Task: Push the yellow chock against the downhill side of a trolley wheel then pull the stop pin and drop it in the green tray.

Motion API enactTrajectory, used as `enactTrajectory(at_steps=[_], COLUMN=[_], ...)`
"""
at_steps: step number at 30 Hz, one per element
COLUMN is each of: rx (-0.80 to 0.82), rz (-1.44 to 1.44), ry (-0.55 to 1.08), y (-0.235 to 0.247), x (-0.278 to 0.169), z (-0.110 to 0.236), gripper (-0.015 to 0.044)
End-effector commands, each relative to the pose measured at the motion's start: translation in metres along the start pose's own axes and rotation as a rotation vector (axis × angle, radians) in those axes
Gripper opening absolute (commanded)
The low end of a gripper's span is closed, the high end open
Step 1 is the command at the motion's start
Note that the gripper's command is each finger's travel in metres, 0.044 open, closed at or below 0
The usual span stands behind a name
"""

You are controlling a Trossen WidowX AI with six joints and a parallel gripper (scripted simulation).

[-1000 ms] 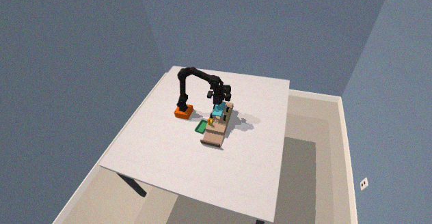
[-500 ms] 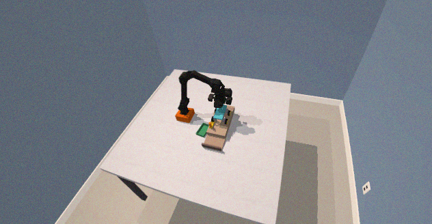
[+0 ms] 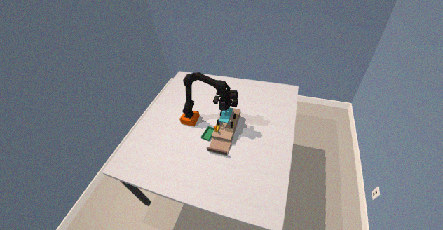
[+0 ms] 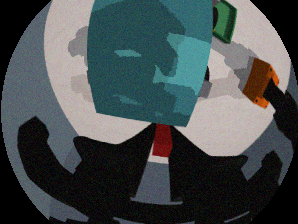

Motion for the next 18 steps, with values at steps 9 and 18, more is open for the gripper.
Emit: enactTrajectory(at_steps=[9,18], rx=[0.008,0.008], rz=[0.007,0.007], ry=[0.001,0.001], y=[-0.0005,-0.0005], x=[-0.0015,-0.0016], z=[0.0086,0.0118], gripper=[0.0000,0.0000])
Point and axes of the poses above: the point midway between the two fingers, 35 mm back from their tips, its own z axis back along the fingers, its own y axis across the jaws, x = y × z, the point moved 3 cm from there along z, back along the fingers, and after that the axes turned 14 degrees about -z, right-handed, at the moved point
